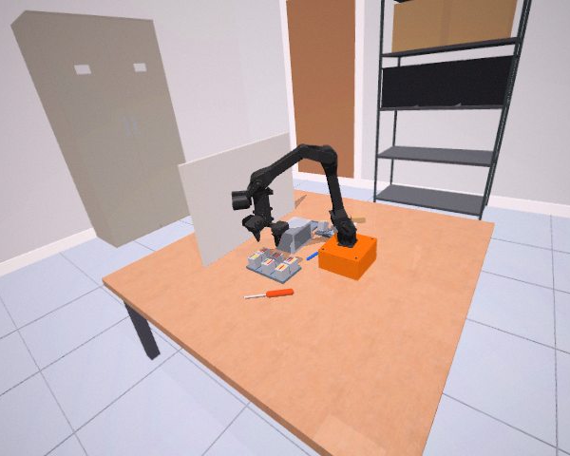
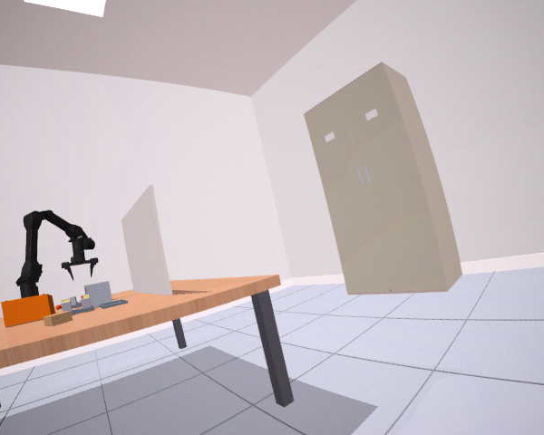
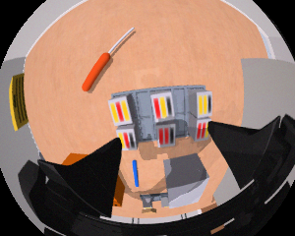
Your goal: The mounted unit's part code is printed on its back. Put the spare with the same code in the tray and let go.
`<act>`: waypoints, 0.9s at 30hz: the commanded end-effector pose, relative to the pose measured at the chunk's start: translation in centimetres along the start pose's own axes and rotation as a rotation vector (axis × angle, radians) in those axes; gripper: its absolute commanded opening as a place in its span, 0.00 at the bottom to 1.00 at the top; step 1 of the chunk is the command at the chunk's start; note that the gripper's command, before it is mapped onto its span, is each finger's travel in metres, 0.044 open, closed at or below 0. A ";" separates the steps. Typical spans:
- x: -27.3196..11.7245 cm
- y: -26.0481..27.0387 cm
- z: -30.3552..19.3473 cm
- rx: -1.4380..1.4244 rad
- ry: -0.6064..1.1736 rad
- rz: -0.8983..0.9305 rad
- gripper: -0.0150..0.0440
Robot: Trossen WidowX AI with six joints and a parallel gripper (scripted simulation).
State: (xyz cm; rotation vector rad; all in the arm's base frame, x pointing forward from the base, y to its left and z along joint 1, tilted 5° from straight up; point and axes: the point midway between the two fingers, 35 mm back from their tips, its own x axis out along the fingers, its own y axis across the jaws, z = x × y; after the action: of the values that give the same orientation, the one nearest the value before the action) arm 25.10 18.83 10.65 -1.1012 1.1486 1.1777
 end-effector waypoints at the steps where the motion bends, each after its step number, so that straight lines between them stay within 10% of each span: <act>1: 0.6 -0.2 0.0 -0.012 -0.002 -0.014 0.91; 5: 3.6 -0.7 0.6 -0.012 -0.002 -0.014 0.76; 27: 5.9 -0.9 0.7 -0.012 -0.002 -0.014 0.76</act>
State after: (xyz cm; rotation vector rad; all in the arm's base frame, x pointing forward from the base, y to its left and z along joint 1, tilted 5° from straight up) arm 26.29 20.15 5.65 -1.1130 1.1164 1.1805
